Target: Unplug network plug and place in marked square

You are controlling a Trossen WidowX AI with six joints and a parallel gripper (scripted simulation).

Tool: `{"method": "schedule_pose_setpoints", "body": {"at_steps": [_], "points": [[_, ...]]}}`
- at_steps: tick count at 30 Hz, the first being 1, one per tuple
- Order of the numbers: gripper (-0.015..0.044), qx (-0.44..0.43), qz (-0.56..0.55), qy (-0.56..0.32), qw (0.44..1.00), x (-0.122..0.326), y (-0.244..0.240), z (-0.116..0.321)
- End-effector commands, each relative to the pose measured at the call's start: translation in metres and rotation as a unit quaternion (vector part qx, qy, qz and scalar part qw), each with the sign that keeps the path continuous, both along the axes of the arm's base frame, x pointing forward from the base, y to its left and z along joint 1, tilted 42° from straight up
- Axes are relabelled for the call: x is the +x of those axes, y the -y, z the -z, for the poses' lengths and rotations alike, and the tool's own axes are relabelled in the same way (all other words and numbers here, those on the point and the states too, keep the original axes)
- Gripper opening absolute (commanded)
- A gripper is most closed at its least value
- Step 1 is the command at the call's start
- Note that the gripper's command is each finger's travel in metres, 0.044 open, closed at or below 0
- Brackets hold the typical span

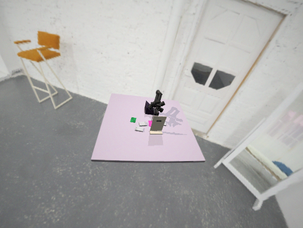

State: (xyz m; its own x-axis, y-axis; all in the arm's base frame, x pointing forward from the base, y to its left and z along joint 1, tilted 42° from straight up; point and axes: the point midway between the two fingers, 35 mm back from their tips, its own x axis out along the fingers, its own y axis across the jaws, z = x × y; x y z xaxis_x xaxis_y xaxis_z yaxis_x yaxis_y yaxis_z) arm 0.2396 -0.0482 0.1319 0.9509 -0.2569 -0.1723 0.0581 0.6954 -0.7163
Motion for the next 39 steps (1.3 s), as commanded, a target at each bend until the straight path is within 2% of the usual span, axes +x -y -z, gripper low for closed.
{"method": "schedule_pose_setpoints", "body": {"at_steps": [1, 39], "points": [[0.0156, -0.007, 0.003, -0.002, 1.0, 0.002, 0.001, 0.001], [0.0156, -0.018, 0.0, 0.022, 1.0, 0.053, 0.005, 0.0]]}}
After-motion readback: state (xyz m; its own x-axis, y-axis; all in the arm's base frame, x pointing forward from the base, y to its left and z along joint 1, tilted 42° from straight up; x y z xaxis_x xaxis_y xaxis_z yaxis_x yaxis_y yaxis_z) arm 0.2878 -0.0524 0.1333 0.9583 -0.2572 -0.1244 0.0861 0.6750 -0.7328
